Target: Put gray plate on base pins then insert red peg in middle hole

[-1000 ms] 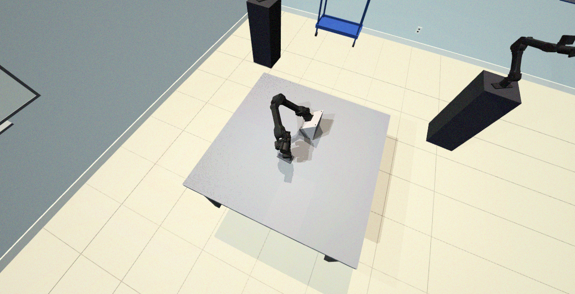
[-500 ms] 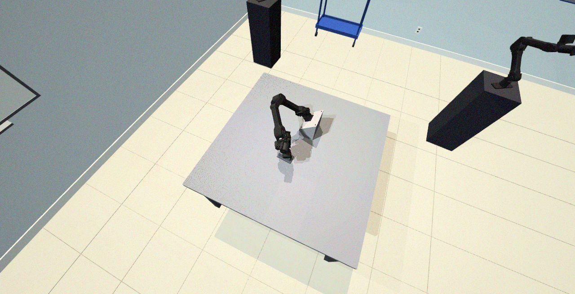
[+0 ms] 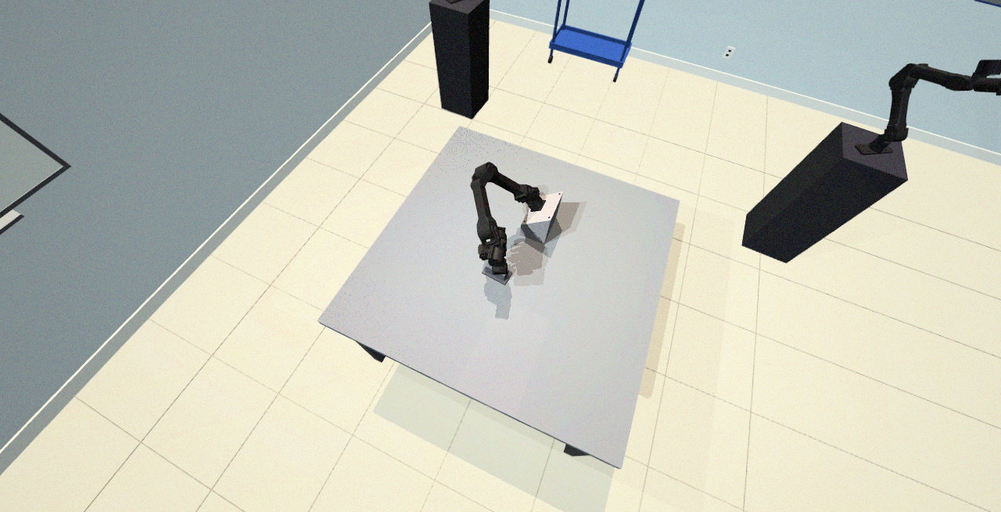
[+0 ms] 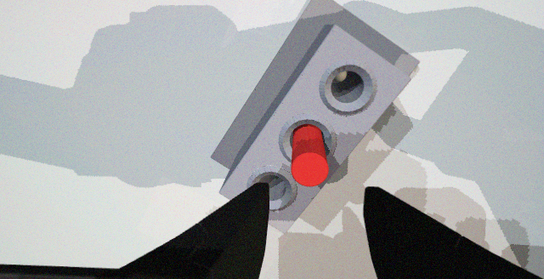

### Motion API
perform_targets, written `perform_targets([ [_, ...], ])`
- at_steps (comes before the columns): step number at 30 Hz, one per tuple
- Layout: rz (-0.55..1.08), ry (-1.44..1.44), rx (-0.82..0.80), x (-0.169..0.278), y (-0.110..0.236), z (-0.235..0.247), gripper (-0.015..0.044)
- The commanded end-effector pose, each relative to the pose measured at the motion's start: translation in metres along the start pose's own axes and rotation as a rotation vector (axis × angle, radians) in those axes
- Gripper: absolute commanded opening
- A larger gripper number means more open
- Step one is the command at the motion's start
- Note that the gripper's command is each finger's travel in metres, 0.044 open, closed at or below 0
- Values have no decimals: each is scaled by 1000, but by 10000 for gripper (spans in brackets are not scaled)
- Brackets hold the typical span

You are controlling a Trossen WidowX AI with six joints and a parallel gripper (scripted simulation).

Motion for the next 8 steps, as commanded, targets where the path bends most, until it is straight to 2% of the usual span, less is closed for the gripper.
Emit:
perform_targets([
  [1,0,-3,-2,0,3,0,150],
  [8,0,-3,-2,0,8,-1,150],
])
Point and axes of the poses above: the point midway between the two fingers, 35 mm back from their tips, its own y axis back along the fingers, its own z axis across the jaws, x = y × z, the point moved 9 cm from there along y, back along the fingers, and after that the axes turned 1 degree about y, right-handed, at the moved point
